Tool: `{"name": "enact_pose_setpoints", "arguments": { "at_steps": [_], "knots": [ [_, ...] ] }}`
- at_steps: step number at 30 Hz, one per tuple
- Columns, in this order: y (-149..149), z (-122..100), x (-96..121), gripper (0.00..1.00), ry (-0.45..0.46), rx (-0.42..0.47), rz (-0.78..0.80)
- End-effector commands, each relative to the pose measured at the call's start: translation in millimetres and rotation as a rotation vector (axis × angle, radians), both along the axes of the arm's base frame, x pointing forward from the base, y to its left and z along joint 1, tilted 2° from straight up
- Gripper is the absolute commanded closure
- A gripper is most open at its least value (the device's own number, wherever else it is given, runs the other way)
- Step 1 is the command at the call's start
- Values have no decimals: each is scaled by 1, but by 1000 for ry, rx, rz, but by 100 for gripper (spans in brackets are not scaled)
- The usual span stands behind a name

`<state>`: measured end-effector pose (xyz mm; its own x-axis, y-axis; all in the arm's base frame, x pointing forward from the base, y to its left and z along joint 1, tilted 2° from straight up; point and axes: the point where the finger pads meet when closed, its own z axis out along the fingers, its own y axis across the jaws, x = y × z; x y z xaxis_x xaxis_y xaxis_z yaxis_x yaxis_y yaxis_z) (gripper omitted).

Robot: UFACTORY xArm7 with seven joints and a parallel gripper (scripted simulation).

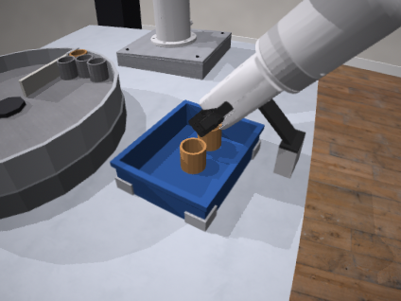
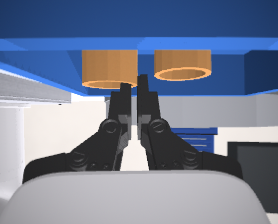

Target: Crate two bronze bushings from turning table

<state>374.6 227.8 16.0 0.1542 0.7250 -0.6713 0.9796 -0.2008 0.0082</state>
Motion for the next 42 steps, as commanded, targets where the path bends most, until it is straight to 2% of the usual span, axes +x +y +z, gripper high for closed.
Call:
{"name": "enact_pose_setpoints", "arguments": {
  "at_steps": [1, 33, 34, 42],
  "knots": [
    [1, 1, 1, 100, -3, 3, 0],
    [1, -4, 1, 100, -3, 3, 0],
    [1, -4, 1, 89, -3, 3, 0],
    [1, -4, 1, 89, -3, 3, 0]
  ]
}}
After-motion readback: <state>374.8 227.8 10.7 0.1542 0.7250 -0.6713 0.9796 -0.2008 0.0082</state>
